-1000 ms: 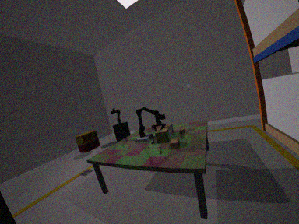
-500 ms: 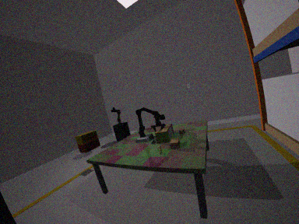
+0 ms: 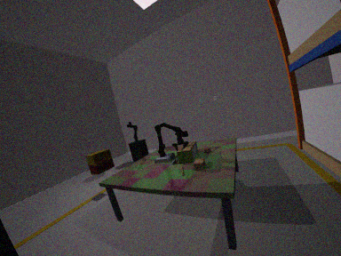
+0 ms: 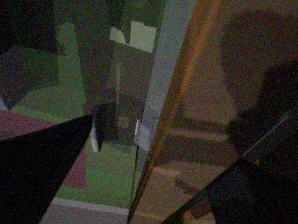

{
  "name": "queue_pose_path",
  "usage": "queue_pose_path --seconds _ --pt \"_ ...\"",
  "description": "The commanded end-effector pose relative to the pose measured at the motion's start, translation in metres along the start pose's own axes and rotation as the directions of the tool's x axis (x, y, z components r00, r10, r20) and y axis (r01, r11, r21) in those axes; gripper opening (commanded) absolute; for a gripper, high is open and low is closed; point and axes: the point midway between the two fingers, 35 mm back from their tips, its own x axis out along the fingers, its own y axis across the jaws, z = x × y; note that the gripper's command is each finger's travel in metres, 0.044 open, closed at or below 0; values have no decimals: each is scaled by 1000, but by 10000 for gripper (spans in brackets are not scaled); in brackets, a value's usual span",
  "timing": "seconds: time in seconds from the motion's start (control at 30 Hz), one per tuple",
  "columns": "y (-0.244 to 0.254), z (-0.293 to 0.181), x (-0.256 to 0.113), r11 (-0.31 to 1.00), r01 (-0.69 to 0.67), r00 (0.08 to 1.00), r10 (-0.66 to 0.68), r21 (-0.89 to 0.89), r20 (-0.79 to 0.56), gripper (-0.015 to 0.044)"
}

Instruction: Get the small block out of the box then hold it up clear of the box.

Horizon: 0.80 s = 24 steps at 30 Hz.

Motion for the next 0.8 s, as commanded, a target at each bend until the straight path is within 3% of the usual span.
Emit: queue_pose_path --seconds 0.0,0.77 --pt "1 -4 1 1000 1 1000 -1 -3 -1 400" --pt "1 -4 1 1000 1 1000 -1 -3 -1 400"
